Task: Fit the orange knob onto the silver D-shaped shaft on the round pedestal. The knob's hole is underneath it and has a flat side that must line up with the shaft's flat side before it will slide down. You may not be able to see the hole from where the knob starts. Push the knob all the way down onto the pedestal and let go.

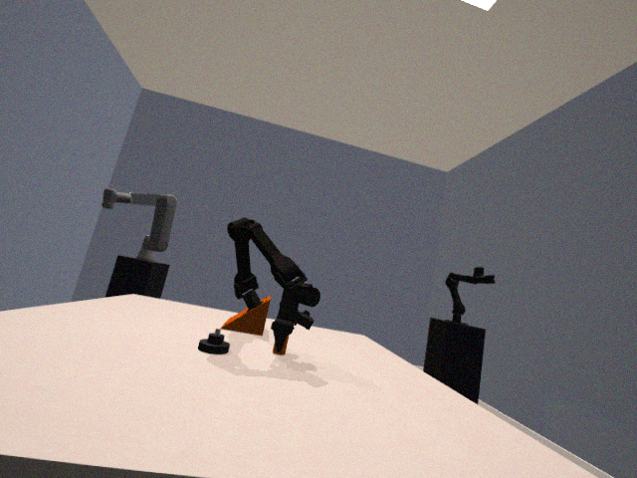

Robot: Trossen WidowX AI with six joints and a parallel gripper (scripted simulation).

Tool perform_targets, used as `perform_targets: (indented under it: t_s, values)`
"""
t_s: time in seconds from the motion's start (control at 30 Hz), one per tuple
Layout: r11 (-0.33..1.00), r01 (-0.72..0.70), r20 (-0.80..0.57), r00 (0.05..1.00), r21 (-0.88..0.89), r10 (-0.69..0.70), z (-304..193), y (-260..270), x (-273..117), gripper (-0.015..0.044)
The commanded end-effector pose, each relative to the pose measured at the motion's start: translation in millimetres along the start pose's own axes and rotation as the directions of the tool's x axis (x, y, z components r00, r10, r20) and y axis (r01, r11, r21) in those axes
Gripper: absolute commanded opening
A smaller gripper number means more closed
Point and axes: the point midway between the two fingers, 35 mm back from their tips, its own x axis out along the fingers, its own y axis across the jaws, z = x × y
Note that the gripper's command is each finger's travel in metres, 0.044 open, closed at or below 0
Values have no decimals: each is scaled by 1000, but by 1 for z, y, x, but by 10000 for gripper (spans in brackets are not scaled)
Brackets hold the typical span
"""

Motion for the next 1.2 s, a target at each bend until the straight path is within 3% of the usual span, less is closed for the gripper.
perform_targets:
  t_s: [0.0,1.17]
  values:
    - [1000,6,10,1000,5,-6,3,-4,-13,0]
    - [1000,4,14,1000,5,-4,9,-8,-121,0]
